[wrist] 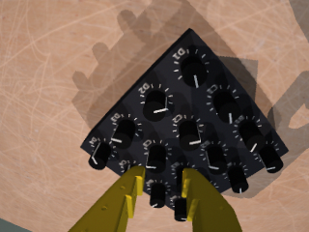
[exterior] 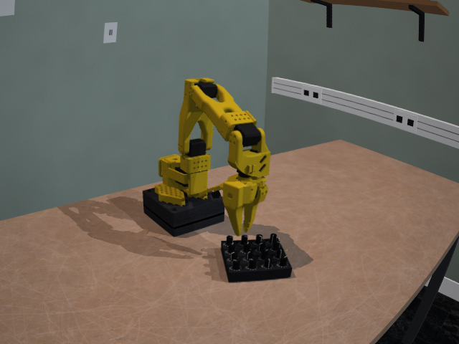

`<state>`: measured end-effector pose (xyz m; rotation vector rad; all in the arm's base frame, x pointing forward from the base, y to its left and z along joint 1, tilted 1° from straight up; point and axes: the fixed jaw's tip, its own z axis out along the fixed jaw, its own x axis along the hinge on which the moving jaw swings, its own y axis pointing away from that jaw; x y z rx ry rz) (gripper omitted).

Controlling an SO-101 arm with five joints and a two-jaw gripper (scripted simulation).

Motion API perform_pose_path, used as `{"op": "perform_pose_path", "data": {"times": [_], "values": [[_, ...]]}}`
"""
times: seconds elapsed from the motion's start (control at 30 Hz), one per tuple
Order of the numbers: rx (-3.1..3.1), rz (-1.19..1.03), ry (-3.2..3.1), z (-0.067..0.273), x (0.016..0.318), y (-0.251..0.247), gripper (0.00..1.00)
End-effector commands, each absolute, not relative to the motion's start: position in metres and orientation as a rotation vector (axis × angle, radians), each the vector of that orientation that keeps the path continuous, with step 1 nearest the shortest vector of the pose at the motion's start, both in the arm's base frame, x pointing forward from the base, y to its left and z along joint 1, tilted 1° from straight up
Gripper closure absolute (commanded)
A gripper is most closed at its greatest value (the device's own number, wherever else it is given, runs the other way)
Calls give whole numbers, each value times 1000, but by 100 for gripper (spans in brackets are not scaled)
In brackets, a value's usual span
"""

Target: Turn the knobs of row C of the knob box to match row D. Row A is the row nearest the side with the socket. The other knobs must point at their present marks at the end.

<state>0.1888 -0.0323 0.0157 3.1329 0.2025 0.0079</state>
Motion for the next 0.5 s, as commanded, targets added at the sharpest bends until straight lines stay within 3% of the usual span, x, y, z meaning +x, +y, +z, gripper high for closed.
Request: {"op": "perform_pose_path", "data": {"times": [0.0,0.47], "values": [[3132,12,224,17,200,-32,90],[3132,12,224,16,213,-34,90]]}}
